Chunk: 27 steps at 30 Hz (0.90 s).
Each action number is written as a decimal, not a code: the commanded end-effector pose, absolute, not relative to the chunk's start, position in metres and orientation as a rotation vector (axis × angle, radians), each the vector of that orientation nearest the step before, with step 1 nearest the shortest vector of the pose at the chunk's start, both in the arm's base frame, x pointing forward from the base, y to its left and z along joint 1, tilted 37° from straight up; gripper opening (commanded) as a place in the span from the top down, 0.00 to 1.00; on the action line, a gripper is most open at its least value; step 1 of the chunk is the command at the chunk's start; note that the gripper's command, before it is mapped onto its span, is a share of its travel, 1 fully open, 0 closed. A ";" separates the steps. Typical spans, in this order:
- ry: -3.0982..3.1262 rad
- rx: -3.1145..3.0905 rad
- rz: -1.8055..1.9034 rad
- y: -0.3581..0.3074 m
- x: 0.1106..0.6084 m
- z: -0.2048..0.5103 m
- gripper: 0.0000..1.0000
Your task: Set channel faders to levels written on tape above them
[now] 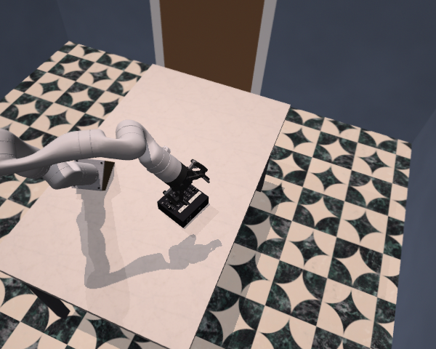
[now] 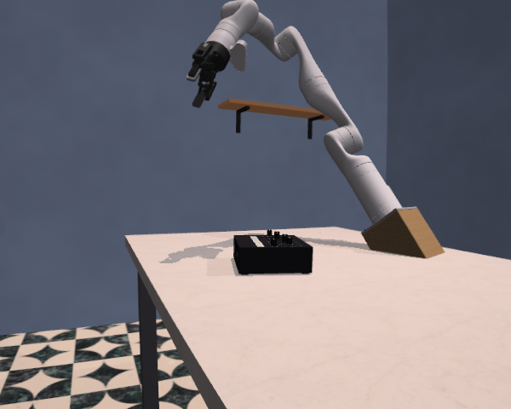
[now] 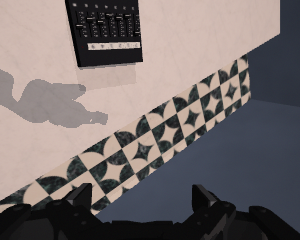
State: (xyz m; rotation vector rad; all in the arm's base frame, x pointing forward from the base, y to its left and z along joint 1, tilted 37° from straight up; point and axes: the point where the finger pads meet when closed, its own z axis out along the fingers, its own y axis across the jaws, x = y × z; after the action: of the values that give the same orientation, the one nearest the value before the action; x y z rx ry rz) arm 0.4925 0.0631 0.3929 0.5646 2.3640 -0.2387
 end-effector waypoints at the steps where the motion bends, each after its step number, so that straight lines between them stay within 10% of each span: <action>1: 2.366 0.562 -0.252 0.063 0.494 0.390 0.00; 27: 2.435 0.519 -0.330 0.072 0.491 0.354 0.00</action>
State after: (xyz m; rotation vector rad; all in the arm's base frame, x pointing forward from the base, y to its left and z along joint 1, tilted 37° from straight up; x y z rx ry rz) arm 0.4902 0.0720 0.3539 0.5204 2.4351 -0.3287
